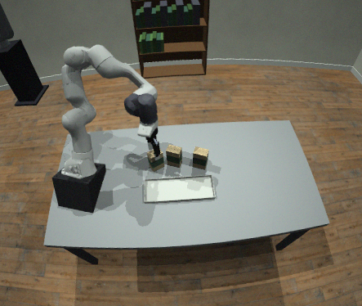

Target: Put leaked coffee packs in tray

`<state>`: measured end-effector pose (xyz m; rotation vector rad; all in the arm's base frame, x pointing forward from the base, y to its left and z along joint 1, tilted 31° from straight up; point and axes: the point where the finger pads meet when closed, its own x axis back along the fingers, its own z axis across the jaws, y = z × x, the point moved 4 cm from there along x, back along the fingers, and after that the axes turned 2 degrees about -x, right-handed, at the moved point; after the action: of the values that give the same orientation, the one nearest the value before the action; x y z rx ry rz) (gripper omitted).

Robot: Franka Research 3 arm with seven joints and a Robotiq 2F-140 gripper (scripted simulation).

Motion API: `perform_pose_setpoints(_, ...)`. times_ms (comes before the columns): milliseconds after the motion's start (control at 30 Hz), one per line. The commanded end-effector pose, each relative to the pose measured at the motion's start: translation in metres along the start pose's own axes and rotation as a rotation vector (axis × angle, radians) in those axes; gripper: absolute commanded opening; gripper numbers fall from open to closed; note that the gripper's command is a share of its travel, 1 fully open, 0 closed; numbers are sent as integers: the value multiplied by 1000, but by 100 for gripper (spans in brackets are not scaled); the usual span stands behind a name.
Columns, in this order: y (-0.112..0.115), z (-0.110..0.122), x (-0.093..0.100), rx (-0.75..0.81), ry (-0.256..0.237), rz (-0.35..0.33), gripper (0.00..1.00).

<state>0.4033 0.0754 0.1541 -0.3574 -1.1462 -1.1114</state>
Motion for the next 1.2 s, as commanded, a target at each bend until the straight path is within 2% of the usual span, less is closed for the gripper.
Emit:
perform_pose_setpoints(0, 2, -2, -7, 13, -9, -7, 55)
perform_pose_setpoints(533, 2, -3, -33, 13, -9, -7, 55)
perform_pose_setpoints(1167, 2, -3, -36, 13, -9, -7, 55)
